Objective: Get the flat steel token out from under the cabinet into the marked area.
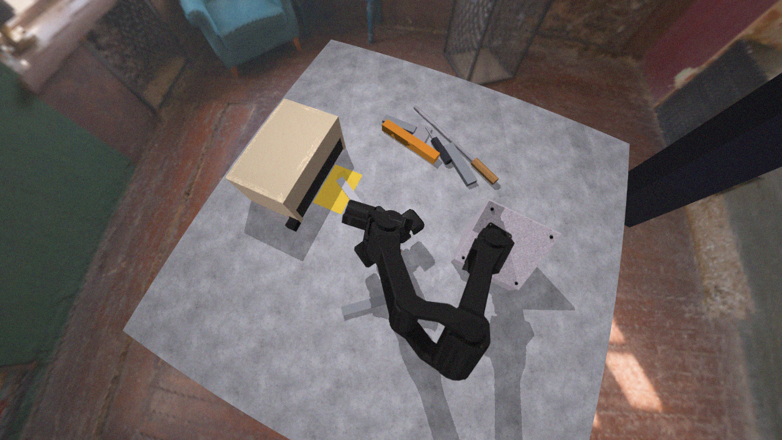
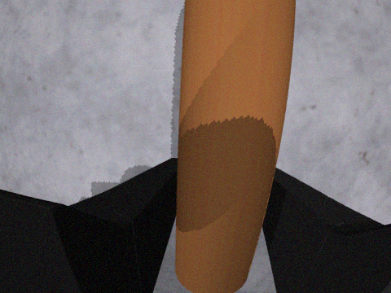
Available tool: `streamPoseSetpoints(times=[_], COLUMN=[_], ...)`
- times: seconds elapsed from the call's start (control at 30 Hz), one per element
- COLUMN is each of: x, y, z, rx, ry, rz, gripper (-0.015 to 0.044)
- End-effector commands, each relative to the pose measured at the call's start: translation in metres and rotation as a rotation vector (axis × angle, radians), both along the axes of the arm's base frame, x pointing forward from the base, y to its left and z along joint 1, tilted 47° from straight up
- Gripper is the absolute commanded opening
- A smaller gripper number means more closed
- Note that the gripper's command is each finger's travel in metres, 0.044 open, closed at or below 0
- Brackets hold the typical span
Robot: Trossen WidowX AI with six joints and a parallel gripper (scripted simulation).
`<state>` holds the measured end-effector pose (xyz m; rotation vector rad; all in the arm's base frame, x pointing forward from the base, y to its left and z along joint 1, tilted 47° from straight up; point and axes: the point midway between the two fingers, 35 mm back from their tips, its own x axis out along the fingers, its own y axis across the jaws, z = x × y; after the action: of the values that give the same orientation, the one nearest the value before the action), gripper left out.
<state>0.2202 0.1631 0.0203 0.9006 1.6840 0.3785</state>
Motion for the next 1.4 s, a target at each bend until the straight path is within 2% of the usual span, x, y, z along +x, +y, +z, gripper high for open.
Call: streamPoseSetpoints(times=[0.0, 1.37], x=[0.002, 0.017], y=[-0.001, -0.026], z=[0.000, -0.027], rx=[0.000, -0.005], ry=[0.014, 0.035], rz=[-0.015, -0.033], gripper=[0.0000, 0.0000])
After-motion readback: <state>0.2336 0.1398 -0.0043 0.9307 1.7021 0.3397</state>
